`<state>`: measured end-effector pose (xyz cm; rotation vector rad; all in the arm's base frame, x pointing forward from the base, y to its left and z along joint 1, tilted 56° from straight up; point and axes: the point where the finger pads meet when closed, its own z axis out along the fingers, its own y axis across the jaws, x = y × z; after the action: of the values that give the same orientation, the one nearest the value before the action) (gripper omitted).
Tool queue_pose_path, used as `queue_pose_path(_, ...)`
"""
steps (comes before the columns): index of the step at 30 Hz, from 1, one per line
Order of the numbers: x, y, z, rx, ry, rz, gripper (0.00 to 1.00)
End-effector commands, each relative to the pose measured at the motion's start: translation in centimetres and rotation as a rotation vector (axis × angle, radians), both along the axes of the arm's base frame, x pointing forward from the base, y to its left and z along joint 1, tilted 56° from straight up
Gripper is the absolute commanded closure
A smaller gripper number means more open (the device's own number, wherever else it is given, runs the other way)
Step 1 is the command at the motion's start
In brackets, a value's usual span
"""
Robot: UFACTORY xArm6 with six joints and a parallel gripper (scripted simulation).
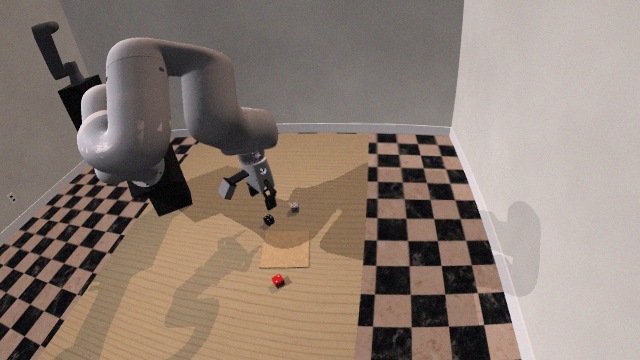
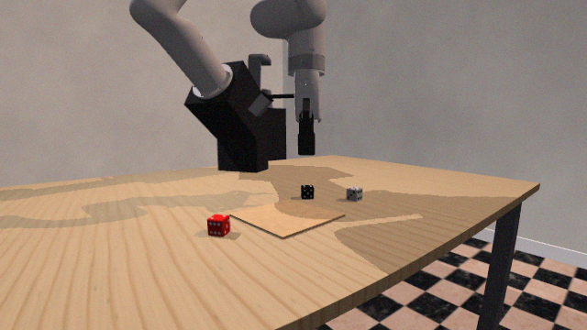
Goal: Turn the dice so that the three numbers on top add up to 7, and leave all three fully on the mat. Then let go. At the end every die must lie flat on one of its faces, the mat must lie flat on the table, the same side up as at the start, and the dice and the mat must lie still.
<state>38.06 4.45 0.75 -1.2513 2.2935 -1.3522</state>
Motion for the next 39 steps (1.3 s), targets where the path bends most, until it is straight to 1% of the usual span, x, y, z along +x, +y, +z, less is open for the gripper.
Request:
queue_pose_path(1,0.09,0.0,-0.04,-0.042,0.055,0.043,0.0)
queue_pose_path(8,0.11,-0.03,-0.07,-0.057,0.073,0.059,0.0)
queue_pose_path(9,0.11,-0.03,-0.07,-0.057,0.073,0.059,0.58)
queue_pose_path(39,0.11,-0.03,-0.07,-0.057,0.073,0.059,0.58)
